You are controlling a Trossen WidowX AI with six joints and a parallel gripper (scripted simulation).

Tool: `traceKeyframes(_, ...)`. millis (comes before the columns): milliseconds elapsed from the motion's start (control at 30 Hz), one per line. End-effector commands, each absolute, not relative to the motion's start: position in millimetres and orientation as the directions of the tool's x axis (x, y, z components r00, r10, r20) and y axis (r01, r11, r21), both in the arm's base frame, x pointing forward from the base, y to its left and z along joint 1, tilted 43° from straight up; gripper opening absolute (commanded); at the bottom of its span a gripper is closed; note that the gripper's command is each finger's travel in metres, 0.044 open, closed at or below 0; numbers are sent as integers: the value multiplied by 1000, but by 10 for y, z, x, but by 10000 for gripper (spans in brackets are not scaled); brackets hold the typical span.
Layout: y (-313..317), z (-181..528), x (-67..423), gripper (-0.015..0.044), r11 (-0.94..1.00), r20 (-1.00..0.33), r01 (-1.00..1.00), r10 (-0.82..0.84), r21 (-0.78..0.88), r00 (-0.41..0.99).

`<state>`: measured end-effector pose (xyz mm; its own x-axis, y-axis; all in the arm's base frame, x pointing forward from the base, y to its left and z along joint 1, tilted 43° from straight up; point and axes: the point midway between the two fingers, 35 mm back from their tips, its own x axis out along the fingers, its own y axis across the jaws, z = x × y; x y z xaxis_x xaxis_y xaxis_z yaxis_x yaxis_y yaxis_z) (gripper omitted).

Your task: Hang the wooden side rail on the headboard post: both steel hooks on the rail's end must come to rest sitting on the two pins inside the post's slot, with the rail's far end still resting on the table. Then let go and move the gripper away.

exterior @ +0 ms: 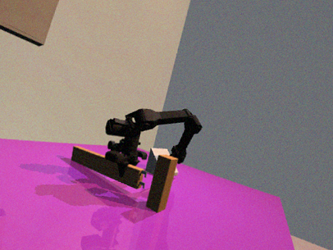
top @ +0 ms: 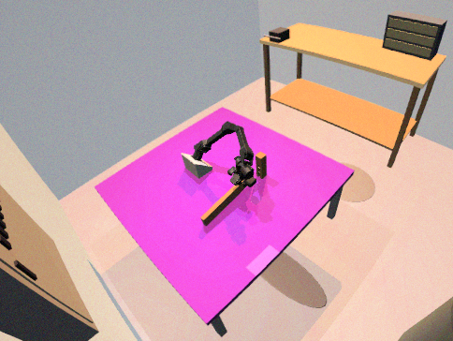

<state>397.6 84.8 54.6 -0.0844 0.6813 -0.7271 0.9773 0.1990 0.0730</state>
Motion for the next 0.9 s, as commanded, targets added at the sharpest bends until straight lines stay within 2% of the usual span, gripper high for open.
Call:
traceKeyframes(0,801,613,4026,0,189,-729,977,681,95,-61)
traceKeyframes(867,805,641,4043,0,189,-729,977,681,95,-61)
